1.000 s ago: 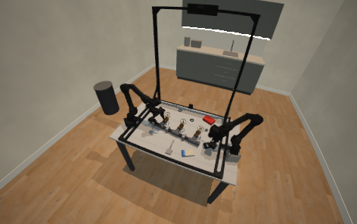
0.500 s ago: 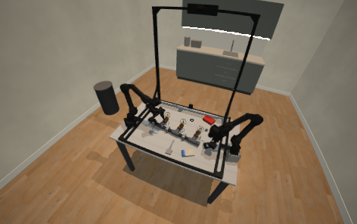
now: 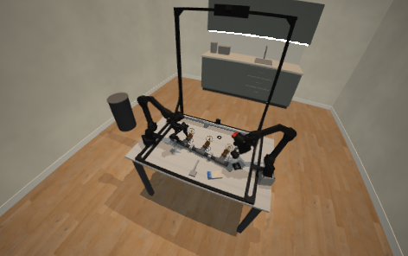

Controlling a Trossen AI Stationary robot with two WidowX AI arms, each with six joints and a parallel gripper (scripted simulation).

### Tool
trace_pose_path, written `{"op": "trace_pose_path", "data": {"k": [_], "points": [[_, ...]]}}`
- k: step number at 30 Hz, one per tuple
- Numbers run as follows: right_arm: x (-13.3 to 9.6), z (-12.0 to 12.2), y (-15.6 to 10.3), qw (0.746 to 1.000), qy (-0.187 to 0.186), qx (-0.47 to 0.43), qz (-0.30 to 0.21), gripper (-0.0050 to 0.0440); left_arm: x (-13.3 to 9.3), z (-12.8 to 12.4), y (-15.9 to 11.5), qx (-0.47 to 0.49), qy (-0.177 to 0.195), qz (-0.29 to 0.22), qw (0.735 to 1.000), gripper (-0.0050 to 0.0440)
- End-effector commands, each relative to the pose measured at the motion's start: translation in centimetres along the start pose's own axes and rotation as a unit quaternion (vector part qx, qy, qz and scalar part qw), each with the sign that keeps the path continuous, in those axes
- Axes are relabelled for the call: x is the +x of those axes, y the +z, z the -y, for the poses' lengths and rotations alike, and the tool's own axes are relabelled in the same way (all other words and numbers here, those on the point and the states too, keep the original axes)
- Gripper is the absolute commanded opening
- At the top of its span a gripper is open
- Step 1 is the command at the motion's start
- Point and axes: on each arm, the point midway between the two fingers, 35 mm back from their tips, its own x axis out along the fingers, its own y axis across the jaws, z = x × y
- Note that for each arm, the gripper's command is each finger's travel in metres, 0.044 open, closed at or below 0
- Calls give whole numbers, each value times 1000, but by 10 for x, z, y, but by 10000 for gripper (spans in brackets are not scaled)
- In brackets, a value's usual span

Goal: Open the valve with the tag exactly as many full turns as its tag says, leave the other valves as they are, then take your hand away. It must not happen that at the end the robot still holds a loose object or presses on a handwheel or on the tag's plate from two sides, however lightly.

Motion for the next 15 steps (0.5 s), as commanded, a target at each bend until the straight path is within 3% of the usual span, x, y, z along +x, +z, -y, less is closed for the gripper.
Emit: {"op": "trace_pose_path", "data": {"k": [1,9,15], "points": [[0,0,0,1000,0,0,0,400,-12,-4,34,94,-2,-6,996,400],[0,0,0,1000,0,0,0,400,-31,-4,86,253,-9,-17,967,400],[0,0,0,1000,0,0,0,400,-33,-4,92,270,-10,-18,963,400]]}}
